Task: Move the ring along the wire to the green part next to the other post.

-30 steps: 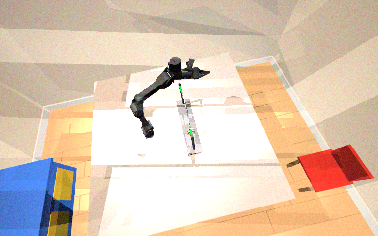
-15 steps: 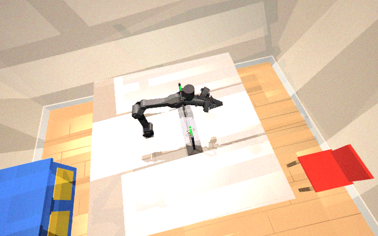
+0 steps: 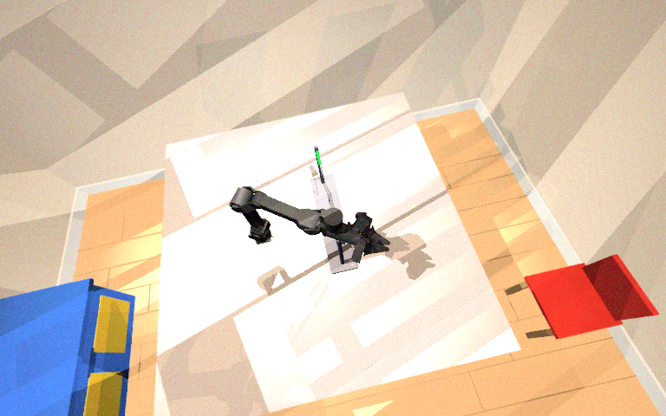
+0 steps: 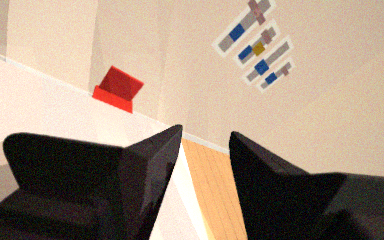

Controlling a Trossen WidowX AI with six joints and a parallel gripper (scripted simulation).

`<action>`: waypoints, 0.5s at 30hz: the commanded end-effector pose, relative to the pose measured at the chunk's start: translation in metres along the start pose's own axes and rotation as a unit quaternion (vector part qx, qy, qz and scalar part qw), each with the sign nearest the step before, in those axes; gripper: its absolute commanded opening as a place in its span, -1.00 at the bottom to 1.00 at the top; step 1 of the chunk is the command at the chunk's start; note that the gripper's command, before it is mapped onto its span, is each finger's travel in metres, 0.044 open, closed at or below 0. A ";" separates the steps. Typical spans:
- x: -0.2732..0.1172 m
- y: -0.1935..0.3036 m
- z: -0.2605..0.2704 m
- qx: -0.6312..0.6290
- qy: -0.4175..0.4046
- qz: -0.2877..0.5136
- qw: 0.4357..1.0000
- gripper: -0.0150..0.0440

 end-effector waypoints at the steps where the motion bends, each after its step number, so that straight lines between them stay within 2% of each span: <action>1: -0.001 0.049 -0.016 0.014 0.006 0.018 1.000 0.05; 8: -0.015 0.132 -0.018 0.038 -0.010 0.046 0.998 0.05; 15: -0.048 0.208 -0.010 0.076 -0.033 0.068 0.994 0.05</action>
Point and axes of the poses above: the point midway between the two fingers, 35 mm back from their tips, its own x axis out along the fingers, its own z axis across the jaws, y = z × x, the point moved 1 cm from there along -x, back along the fingers, and after that the axes turned 5 degrees about x, right-handed, at the moved point
